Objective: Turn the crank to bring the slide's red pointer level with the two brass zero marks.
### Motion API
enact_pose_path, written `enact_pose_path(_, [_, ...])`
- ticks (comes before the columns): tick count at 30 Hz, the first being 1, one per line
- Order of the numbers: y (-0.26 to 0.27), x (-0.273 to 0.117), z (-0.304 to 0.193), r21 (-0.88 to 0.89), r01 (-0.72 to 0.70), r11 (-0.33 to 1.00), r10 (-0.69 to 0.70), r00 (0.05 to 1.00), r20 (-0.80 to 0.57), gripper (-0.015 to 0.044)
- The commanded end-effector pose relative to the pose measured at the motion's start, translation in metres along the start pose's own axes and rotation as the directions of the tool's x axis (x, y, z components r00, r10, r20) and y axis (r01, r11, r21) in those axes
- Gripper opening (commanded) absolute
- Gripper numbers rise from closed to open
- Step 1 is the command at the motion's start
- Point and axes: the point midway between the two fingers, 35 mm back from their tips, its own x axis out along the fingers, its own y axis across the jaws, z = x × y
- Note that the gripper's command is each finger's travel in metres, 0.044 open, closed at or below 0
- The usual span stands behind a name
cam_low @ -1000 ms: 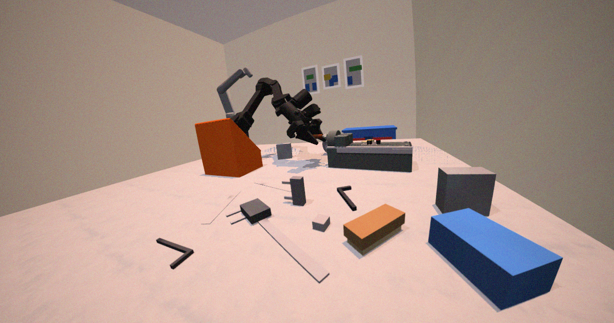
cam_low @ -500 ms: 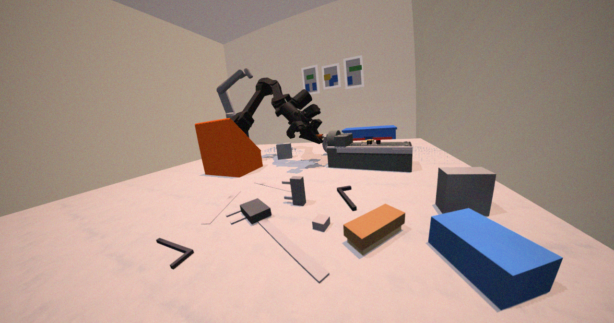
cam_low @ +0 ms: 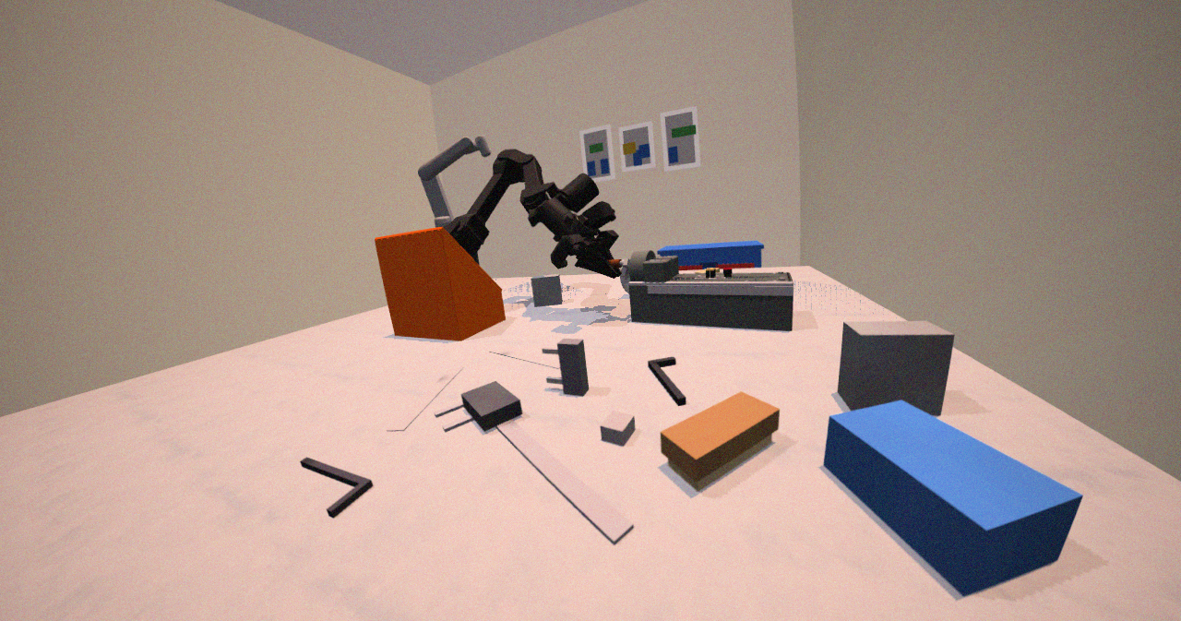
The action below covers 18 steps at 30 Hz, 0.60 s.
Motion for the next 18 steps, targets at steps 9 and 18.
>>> enact_pose_path(9, [-0.006,0.011,-0.011,0.008,0.011,1.0,-0.011,1.0,-0.009,0.0])
enact_pose_path(18, [-0.005,0.018,-0.018,0.008,0.01,1.0,-0.01,1.0,-0.009,0.0])
